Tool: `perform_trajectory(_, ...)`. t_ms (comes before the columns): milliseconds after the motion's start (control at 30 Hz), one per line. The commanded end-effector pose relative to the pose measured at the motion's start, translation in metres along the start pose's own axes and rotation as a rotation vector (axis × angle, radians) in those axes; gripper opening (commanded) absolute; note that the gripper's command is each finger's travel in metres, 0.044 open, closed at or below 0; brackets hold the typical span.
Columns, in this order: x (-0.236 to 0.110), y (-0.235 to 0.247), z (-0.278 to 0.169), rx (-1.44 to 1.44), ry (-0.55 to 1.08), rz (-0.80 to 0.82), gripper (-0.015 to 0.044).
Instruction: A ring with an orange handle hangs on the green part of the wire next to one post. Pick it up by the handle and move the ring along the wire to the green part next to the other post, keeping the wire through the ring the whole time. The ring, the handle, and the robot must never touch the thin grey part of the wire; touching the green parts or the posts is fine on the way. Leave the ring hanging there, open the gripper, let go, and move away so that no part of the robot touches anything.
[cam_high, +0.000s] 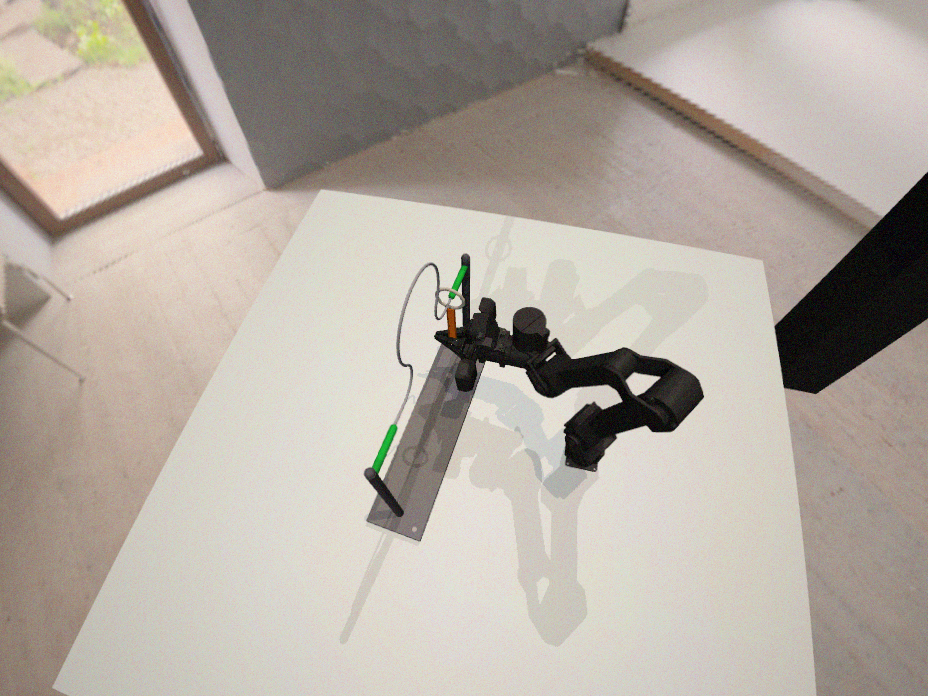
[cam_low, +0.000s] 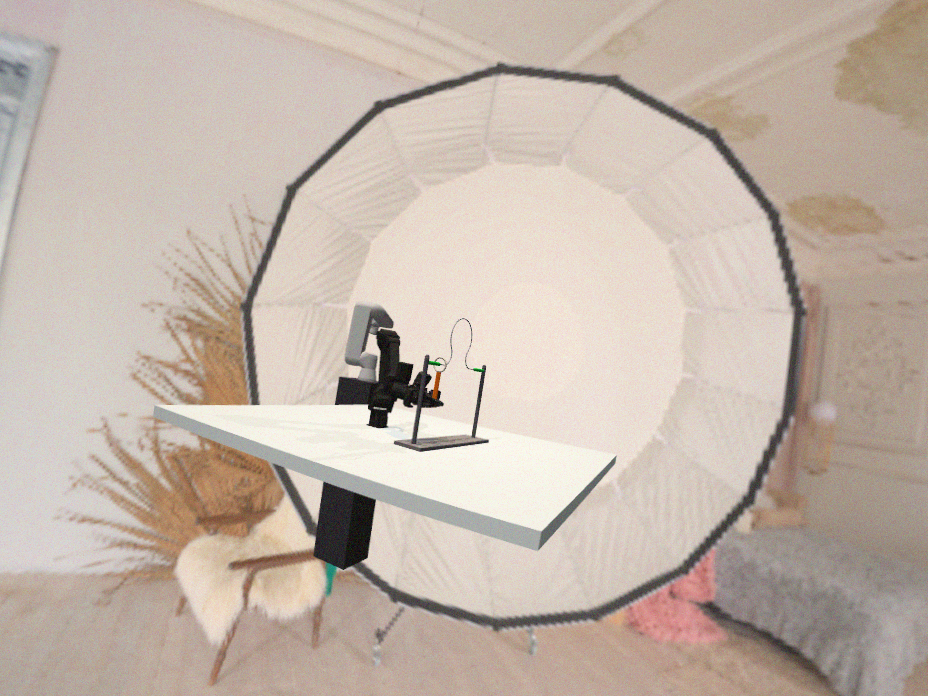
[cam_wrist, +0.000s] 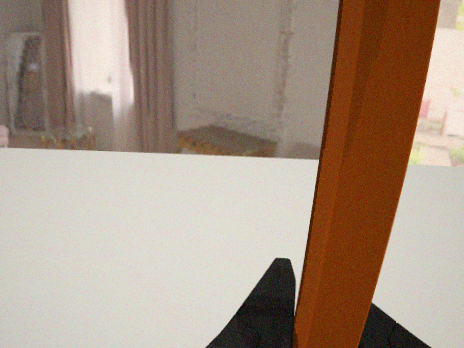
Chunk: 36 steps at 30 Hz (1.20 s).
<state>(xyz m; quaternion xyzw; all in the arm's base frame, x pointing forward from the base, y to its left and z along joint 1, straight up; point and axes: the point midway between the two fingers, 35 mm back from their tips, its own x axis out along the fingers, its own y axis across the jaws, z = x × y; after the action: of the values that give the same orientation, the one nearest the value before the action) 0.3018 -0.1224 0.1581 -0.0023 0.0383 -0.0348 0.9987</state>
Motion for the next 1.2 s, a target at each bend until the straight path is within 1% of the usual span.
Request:
perform_trajectory(0, -0.001, 0.004, 0.001, 0.004, -0.004, -0.003, -0.015)
perform_trajectory(600, 0.0, 0.031, 0.002, 0.082, -0.008, 0.013, -0.015)
perform_trajectory(1167, 0.001, 0.08, 0.012, 0.344, -0.02, 0.044, -0.015)
